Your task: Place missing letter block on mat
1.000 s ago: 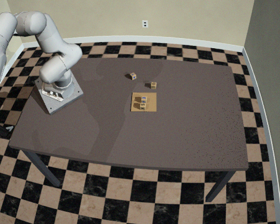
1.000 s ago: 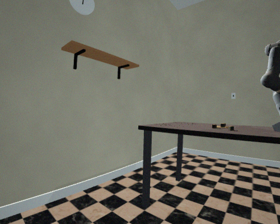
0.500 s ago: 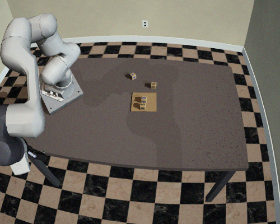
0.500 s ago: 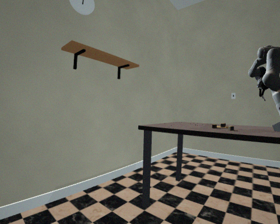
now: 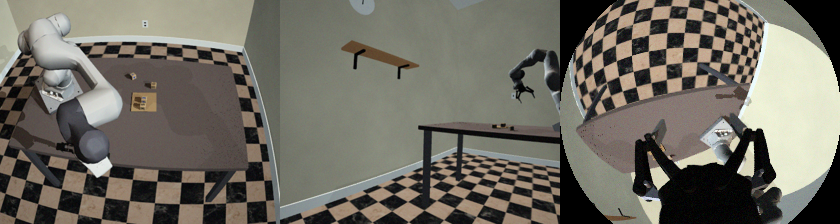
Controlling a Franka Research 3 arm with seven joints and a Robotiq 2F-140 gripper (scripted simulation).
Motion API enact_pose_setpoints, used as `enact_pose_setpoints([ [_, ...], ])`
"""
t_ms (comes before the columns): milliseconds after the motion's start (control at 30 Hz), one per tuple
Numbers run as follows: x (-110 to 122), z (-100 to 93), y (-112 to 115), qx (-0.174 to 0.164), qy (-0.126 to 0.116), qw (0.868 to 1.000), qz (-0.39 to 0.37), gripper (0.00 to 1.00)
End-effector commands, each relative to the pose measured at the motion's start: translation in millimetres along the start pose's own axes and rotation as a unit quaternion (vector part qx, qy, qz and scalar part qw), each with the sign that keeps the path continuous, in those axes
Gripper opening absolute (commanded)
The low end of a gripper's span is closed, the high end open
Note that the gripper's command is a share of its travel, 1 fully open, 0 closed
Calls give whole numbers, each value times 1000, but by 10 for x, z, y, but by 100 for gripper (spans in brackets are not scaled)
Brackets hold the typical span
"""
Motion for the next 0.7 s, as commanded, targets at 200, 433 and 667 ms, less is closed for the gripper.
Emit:
enact_pose_setpoints([
  [200,-1428,-187,604,35,-9,995,-90,100],
  [433,-2370,-203,1331,49,-14,984,-173,100],
  [667,-3048,-155,2111,52,-21,968,-244,100],
])
Point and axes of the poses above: the point where the finger pads meet when closed, its own z axis out along the fingers, its own x axis across the jaws, y = z × x, the point moved 10 cm from there along -z, back along the fingers, and after that the axes turned 4 degrees about -z, right-handed, at the moved point
